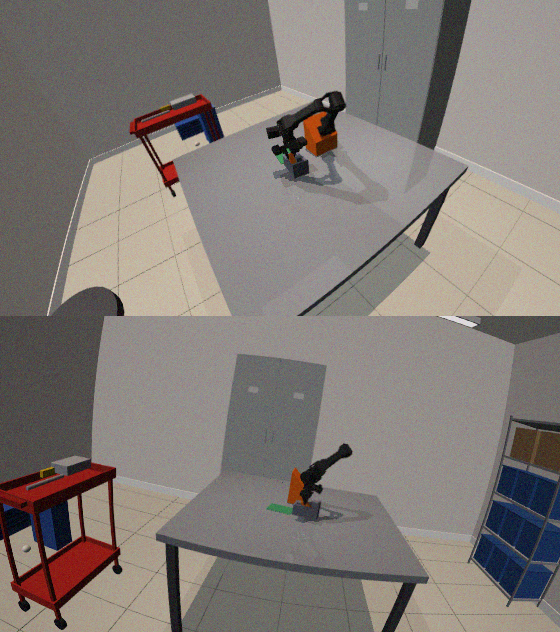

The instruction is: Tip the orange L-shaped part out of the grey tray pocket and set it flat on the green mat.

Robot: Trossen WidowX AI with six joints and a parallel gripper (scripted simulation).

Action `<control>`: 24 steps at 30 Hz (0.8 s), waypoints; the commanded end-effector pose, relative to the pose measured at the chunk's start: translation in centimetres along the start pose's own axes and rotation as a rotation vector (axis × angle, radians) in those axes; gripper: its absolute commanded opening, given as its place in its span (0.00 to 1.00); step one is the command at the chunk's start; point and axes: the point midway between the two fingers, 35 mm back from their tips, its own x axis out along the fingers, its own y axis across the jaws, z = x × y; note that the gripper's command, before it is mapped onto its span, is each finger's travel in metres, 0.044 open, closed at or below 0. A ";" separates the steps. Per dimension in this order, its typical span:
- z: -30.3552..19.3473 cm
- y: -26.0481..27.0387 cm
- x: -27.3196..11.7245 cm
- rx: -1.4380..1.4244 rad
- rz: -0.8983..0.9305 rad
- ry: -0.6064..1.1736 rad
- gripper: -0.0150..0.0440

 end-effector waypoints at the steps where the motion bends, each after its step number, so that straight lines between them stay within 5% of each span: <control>1: 0.0 0.0 -0.2 -0.003 0.000 0.000 0.25; 24: 0.0 0.1 -3.7 0.003 0.004 -0.004 0.25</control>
